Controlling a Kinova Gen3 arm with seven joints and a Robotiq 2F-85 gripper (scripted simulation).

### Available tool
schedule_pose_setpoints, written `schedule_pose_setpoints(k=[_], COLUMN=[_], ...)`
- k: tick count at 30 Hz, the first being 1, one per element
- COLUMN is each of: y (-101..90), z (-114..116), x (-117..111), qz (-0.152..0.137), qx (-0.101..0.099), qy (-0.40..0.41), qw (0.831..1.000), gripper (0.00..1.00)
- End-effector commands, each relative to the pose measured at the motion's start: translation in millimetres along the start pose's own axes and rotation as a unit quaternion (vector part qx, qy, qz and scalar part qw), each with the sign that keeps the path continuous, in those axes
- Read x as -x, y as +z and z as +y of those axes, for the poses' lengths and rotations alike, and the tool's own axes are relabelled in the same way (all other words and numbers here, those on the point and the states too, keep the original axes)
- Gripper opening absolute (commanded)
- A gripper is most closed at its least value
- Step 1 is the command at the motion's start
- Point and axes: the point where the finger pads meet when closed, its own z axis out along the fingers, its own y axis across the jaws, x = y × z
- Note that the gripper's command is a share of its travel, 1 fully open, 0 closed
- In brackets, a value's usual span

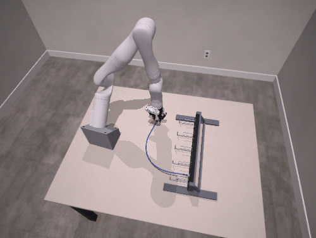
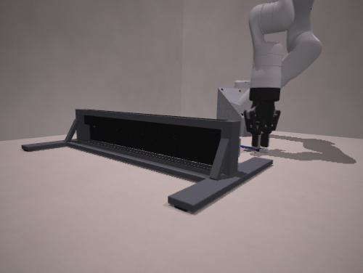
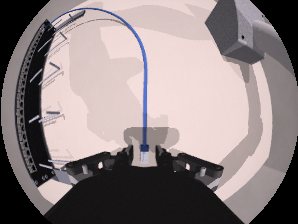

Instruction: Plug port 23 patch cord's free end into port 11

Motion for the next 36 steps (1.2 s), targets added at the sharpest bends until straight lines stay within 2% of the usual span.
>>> schedule_pose_setpoints(k=[1,36], y=[0.7,7.6], z=[0.3,0.3], x=[0.2,0.2], qz=[0.000,0.000], qx=[0.000,0.000], qy=[0.000,0.000], qw=[1.000,1.000], gripper=[0.37,0.37])
